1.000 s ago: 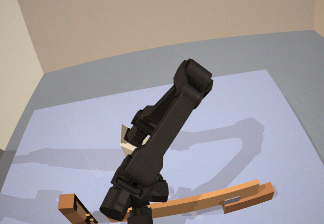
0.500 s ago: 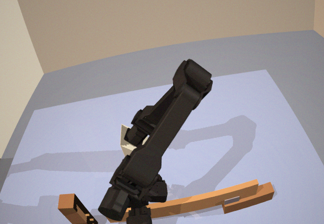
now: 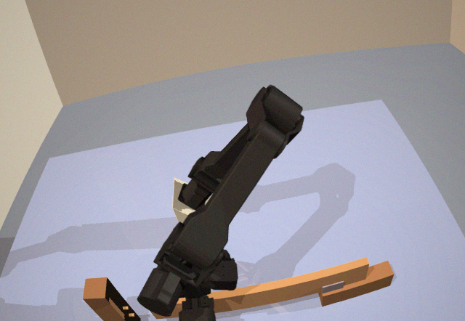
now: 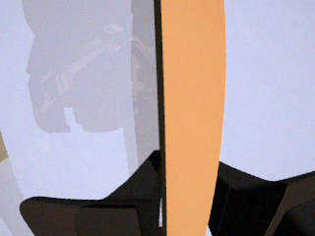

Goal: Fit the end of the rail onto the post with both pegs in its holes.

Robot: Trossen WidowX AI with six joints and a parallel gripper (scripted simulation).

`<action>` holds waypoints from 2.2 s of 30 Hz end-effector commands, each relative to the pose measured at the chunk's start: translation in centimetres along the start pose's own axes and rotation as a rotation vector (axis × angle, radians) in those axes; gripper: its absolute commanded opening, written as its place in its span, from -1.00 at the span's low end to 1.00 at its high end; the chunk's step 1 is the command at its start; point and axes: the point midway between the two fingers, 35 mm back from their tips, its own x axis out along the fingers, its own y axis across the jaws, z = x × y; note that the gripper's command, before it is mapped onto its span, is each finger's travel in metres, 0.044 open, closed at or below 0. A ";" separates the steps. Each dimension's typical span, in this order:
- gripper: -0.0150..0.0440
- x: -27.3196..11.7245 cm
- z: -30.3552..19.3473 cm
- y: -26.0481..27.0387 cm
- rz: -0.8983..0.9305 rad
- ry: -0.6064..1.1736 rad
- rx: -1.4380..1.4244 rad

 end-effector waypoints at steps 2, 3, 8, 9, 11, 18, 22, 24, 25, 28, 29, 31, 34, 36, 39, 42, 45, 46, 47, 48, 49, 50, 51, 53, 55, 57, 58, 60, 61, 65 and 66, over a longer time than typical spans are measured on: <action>-0.49 -0.4 -0.3 -0.2 -0.009 0.003 -0.001; -0.49 -0.4 -0.3 -0.2 -0.009 0.003 -0.001; -0.49 -0.4 -0.5 -0.2 -0.009 0.003 -0.001; -0.49 -0.3 -0.5 -0.2 -0.009 0.003 -0.001; -0.49 -0.3 -0.6 -0.3 -0.009 0.003 -0.001; -0.49 -0.2 -0.7 -0.3 -0.009 0.003 -0.001; -0.49 -0.2 -0.8 -0.3 -0.009 0.003 -0.001; -0.49 -0.3 -0.9 -0.3 -0.009 0.003 -0.001; -0.49 -0.3 -0.9 -0.3 -0.009 0.003 -0.001; -0.49 -0.3 -1.0 -0.3 -0.009 0.003 -0.001; -0.49 -0.3 -1.0 -0.3 -0.009 0.003 -0.001; -0.49 -0.3 -1.0 -0.3 -0.009 0.003 -0.001; -0.49 -0.4 -1.1 -0.3 -0.009 0.003 -0.001; -0.49 -0.4 -1.2 -0.3 -0.009 0.003 -0.001; -0.49 -0.4 -1.3 -0.3 -0.009 0.003 -0.001; -0.49 -0.3 -1.4 -0.3 -0.009 0.003 -0.001; -0.49 -0.3 -1.4 -0.3 -0.009 0.003 -0.001; -0.49 -0.3 -1.5 -0.3 -0.009 0.003 -0.001; -0.49 -0.3 -1.5 -0.3 -0.009 0.003 -0.001; -0.49 -0.3 -1.5 -0.3 -0.009 0.003 -0.001; -0.49 -0.3 -1.5 -0.3 -0.009 0.003 -0.001; -0.49 -0.3 -1.6 -0.3 -0.009 0.003 -0.001; -0.49 -0.3 -1.6 -0.3 -0.009 0.003 -0.001; -0.49 -0.3 -1.6 -0.3 -0.009 0.003 -0.001; -0.49 -0.3 -1.7 -0.3 -0.009 0.003 -0.001; -0.49 -0.3 -1.7 -0.3 -0.009 0.003 -0.001; -0.49 -0.3 -1.8 -0.3 -0.009 0.003 -0.001; -0.49 -0.3 -1.8 -0.3 -0.009 0.003 -0.001; -0.49 -0.3 -1.8 -0.3 -0.009 0.003 -0.001; -0.49 -0.3 -1.9 -0.3 -0.009 0.003 -0.001; -0.49 -0.3 -2.0 -0.3 -0.009 0.003 -0.001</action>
